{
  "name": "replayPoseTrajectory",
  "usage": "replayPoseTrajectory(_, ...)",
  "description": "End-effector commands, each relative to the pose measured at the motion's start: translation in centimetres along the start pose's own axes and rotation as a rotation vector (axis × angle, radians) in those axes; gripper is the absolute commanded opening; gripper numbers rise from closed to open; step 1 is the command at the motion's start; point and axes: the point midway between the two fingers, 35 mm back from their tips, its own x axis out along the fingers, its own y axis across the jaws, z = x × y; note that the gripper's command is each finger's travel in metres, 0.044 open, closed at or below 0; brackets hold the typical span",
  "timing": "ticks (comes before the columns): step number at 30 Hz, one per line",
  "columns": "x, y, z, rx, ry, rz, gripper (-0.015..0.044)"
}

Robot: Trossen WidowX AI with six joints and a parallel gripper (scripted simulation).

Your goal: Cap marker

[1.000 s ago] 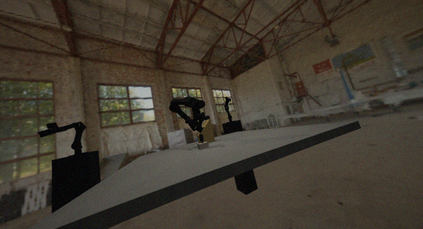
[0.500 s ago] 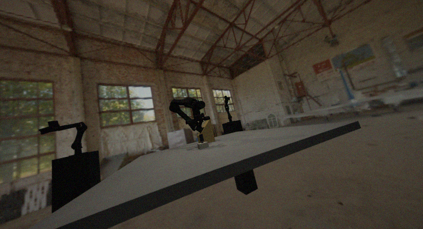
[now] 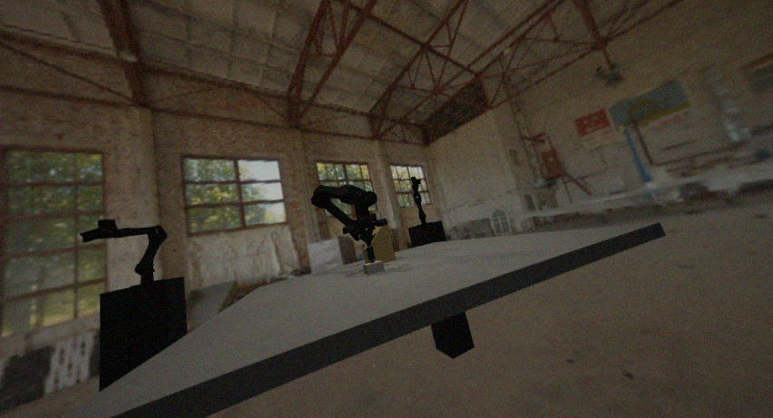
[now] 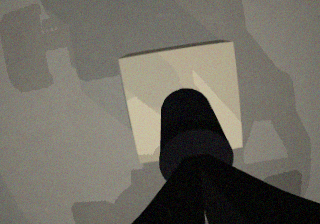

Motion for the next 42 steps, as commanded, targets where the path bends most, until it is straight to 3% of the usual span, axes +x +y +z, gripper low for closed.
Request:
replayPoseTrajectory(1,0.7,0.0,-0.1,-0.007,0.0,-0.006,0.0)
replayPoseTrajectory(13,0.5,0.0,0.2,0.0,-0.006,0.0,0.0)
replayPoseTrajectory(20,-7.9,0.1,0.2,-0.002,-0.003,0.004,0.0)
replayPoseTrajectory(25,-8.1,0.1,0.1,-0.003,-0.003,0.003,0.0)
replayPoseTrajectory(42,-8.1,0.1,0.1,-0.003,-0.003,0.003,0.044)
